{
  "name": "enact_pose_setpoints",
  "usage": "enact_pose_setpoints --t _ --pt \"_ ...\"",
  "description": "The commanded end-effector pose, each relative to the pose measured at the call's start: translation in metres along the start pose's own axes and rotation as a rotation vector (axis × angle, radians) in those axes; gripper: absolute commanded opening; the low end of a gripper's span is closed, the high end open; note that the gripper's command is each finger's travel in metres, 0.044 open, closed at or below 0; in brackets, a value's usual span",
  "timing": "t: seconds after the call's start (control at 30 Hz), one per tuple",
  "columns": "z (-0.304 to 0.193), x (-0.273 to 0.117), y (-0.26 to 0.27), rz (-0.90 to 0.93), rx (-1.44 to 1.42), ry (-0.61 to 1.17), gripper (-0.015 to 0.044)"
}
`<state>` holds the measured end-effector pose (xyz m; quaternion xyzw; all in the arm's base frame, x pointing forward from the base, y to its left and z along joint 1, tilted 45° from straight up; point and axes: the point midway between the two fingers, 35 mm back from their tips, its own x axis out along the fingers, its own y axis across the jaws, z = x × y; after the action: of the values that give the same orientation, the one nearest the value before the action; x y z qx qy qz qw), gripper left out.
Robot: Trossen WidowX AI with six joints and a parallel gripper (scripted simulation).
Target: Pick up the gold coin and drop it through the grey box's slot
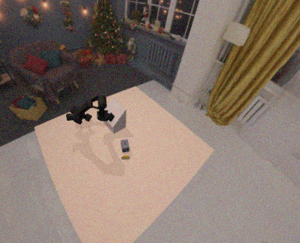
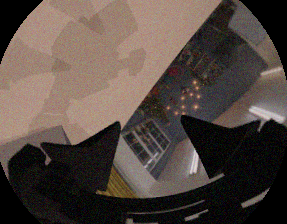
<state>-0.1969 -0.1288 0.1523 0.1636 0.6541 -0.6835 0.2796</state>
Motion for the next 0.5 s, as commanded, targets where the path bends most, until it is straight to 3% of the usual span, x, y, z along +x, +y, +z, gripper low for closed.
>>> enact_pose_setpoints --t 0.0,0.27,0.47 --pt "0.002 0.000 0.000 0.003 -0.005 -0.005 0.0374" --pt "0.084 -0.031 0.029 0.100 -0.257 -0.215 0.0164" --pt "0.139 -0.073 0.068 0.144 -0.479 -0.365 0.0161"
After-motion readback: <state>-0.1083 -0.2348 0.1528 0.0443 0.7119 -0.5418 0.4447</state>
